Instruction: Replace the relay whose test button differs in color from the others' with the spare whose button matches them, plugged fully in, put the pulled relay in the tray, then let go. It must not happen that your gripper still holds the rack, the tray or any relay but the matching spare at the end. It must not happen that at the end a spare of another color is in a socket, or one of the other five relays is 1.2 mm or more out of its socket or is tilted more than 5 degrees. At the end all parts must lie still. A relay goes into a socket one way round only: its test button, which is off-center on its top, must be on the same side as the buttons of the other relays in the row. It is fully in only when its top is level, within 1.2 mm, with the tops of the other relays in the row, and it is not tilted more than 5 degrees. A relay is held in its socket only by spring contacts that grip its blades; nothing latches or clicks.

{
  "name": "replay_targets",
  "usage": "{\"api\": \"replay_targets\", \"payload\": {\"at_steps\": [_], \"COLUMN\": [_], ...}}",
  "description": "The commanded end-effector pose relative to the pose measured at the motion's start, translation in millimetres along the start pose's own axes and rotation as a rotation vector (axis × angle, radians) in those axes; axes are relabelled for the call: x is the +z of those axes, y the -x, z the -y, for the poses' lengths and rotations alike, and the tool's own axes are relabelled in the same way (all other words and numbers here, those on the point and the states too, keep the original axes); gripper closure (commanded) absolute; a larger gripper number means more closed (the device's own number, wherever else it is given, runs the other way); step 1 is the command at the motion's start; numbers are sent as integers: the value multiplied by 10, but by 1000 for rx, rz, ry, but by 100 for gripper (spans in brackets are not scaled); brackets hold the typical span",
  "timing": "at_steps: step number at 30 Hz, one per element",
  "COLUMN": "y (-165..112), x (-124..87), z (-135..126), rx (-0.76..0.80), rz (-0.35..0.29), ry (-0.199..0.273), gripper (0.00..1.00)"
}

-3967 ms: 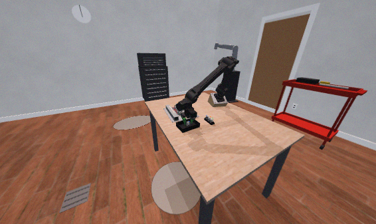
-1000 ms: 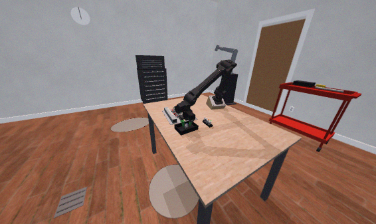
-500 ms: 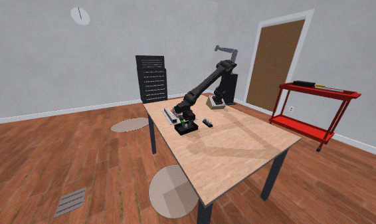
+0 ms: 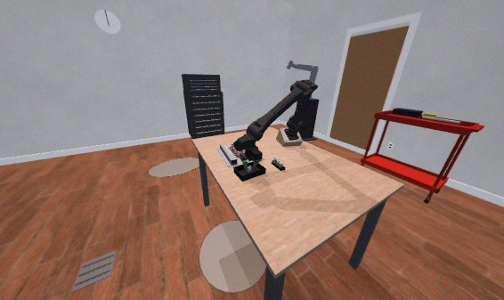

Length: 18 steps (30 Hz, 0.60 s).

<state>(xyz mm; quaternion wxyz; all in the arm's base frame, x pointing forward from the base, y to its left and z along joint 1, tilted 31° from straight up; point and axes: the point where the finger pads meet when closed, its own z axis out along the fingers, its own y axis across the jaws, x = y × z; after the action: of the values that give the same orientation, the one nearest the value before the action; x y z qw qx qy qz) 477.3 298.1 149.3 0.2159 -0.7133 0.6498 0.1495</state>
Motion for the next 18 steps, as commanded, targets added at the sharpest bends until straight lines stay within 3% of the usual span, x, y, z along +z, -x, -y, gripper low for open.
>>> {"api": "replay_targets", "payload": {"at_steps": [1,18], "y": [52,69], "x": [-262,-386], "z": [136,187], "rx": [-13,-16], "rz": [13,18], "ry": [-42,-54], "gripper": [41,41]}}
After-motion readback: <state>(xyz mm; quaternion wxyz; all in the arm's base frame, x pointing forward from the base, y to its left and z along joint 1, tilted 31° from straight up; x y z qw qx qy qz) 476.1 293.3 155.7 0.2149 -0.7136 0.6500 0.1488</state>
